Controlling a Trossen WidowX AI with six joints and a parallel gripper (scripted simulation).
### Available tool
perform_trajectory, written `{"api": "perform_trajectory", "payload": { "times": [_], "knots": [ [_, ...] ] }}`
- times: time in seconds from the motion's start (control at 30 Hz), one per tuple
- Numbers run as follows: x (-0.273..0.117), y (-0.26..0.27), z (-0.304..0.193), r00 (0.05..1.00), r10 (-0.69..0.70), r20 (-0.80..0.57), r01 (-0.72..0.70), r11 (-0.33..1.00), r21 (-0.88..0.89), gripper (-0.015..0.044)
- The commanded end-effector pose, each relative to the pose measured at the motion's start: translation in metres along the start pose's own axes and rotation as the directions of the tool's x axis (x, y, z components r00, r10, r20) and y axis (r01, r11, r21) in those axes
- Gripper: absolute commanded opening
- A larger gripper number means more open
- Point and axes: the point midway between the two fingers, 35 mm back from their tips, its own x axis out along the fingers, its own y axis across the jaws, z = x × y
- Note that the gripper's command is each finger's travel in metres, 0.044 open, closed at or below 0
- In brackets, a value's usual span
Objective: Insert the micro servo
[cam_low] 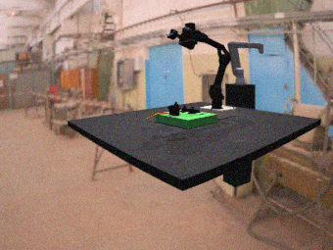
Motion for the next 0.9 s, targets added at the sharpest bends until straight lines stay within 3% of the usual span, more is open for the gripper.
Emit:
{"api": "perform_trajectory", "payload": {
  "times": [0.0,0.43,0.87],
  "knots": [
    [0.017,0.004,-0.028,0.994,0.029,-0.105,-0.038,0.996,-0.083,0.044],
    [0.052,0.022,-0.108,0.912,0.146,-0.383,-0.263,0.925,-0.275,0.044],
    [0.066,0.048,-0.185,0.739,0.277,-0.614,-0.572,0.741,-0.352,0.044]
  ]
}}
